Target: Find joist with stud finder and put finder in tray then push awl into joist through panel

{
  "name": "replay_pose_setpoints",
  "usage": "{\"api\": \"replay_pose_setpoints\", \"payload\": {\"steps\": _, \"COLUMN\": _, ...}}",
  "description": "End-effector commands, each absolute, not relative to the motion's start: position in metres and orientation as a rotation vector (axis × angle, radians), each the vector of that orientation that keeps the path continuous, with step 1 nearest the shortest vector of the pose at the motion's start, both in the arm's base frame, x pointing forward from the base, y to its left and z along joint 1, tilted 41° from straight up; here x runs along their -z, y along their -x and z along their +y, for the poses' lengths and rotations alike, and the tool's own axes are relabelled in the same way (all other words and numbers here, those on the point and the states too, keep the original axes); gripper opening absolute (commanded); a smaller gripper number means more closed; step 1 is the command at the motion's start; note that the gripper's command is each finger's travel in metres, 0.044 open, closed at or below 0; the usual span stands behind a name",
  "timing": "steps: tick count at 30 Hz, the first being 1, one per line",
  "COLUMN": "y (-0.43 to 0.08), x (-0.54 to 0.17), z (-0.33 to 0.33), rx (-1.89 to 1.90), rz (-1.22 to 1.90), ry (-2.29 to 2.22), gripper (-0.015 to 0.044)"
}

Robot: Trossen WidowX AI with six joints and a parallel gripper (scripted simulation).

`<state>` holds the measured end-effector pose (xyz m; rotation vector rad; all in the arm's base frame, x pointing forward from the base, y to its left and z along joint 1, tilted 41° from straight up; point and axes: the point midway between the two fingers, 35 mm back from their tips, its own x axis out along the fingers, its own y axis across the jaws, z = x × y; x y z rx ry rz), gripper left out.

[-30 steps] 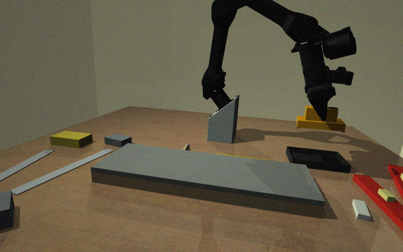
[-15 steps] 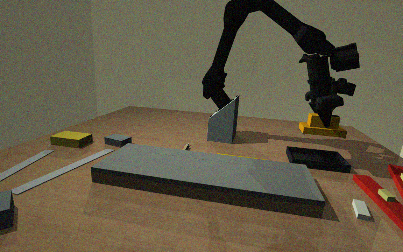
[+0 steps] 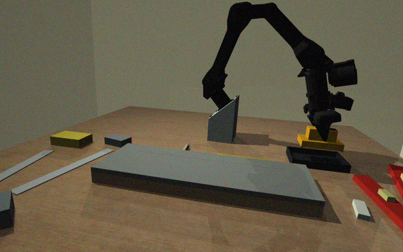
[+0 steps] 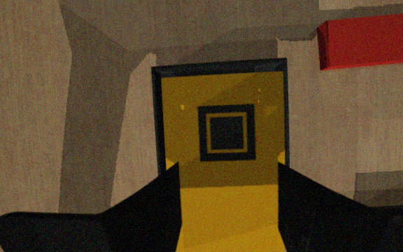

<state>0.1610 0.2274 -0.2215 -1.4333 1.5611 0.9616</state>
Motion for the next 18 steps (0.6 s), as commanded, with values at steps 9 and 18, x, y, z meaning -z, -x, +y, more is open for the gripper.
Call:
{"api": "replay_pose_setpoints", "payload": {"steps": 9, "y": -0.158, "x": 0.246, "z": 0.205, "rx": -0.961, "rz": 1.560, "ry": 1.440, "gripper": 0.0000}}
{"api": "replay_pose_setpoints", "payload": {"steps": 18, "y": -0.158, "x": 0.254, "z": 0.198, "rx": -0.961, "rz": 1.560, "ry": 1.441, "gripper": 0.0000}}
